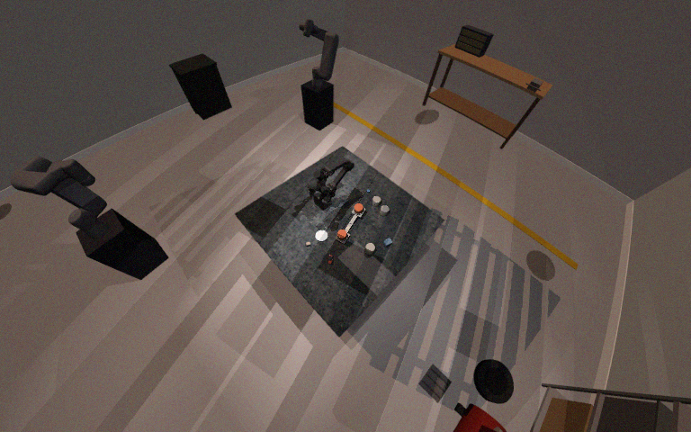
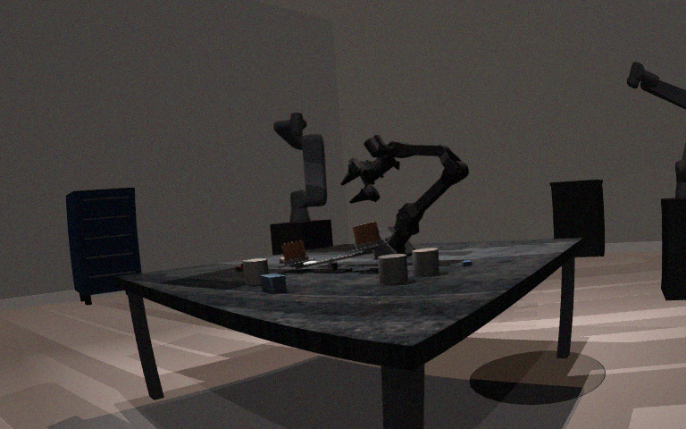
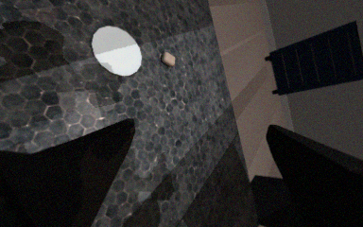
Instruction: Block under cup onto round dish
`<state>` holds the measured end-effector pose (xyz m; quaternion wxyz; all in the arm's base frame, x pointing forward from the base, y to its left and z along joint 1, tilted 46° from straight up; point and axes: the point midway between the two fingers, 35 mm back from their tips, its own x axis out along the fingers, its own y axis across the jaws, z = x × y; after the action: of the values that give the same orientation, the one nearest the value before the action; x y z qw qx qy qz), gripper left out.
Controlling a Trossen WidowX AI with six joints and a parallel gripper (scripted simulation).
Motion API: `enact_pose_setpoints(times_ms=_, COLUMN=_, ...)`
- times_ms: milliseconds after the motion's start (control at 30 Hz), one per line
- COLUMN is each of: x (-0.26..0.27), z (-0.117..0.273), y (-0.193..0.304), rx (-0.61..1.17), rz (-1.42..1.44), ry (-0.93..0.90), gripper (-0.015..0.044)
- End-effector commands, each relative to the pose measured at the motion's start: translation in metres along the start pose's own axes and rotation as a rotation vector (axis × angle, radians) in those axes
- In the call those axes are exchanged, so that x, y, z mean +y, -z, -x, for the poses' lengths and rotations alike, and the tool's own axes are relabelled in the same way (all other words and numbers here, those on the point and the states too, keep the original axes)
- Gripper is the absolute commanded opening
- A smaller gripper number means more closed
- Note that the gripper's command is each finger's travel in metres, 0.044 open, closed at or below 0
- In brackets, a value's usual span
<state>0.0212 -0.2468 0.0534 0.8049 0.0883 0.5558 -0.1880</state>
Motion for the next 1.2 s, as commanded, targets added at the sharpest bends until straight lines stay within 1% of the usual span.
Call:
enact_pose_setpoints(times_ms=0, x=0.014, z=-0.004, y=-0.015, rx=-0.044, rz=0.015, ry=-0.129, gripper=0.044)
enact_pose_setpoints(times_ms=467, x=0.062, z=0.002, y=-0.072, rx=-0.191, rz=0.003, ry=-0.571, gripper=0.044)
enact_pose_setpoints(times_ms=933, x=0.094, z=0.023, y=-0.135, rx=-0.304, rz=-0.138, ry=-0.978, gripper=0.044)
enact_pose_setpoints(times_ms=1000, x=0.096, z=0.024, y=-0.141, rx=-0.311, rz=-0.156, ry=-1.009, gripper=0.044)
enact_pose_setpoints(times_ms=1167, x=0.096, z=0.025, y=-0.142, rx=-0.311, rz=-0.159, ry=-1.013, gripper=0.044)
